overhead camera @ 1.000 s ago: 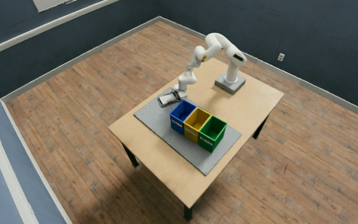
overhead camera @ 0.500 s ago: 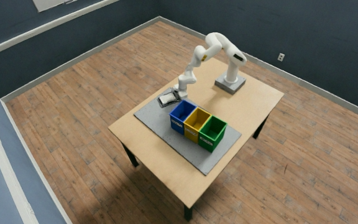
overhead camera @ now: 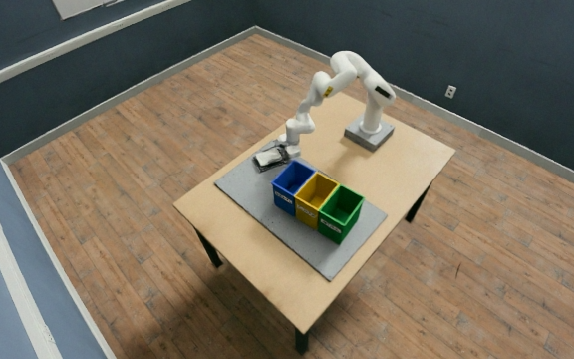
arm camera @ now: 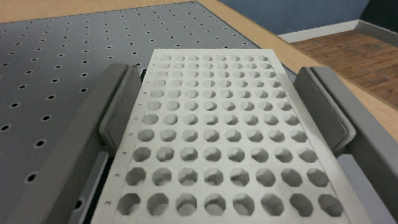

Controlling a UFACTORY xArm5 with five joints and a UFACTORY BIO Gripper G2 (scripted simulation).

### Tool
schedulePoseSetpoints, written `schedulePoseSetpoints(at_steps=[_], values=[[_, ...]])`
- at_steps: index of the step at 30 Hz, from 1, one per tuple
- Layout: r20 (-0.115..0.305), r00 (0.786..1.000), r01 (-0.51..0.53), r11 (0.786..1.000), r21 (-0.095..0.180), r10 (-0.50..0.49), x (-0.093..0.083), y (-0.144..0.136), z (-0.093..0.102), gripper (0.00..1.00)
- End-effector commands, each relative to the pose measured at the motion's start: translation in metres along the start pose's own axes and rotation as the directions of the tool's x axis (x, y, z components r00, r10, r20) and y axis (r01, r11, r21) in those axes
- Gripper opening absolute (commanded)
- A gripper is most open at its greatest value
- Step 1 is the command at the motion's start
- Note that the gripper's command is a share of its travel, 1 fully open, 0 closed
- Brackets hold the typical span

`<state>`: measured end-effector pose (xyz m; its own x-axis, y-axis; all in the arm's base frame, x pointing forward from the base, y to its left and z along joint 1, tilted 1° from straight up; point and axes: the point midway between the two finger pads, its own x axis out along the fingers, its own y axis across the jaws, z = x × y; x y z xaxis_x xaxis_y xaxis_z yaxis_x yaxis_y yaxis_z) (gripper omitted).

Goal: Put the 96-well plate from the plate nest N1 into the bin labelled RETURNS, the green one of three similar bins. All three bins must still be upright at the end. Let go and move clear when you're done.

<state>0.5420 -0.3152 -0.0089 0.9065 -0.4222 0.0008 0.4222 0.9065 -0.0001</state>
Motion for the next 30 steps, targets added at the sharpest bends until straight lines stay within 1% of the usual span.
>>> schedulePoseSetpoints(at_steps=[1, 8, 18, 30], values=[[0.003, 1.000, 0.000, 1.000, -0.014, 0.000, 0.001, 0.000, 0.005, 0.00], [0.003, 1.000, 0.000, 1.000, -0.014, 0.000, 0.001, 0.000, 0.009, 0.00], [0.003, 1.000, 0.000, 1.000, -0.014, 0.000, 0.001, 0.000, 0.009, 0.00], [0.003, 1.000, 0.000, 1.000, -0.014, 0.000, 0.001, 0.000, 0.029, 0.00]])
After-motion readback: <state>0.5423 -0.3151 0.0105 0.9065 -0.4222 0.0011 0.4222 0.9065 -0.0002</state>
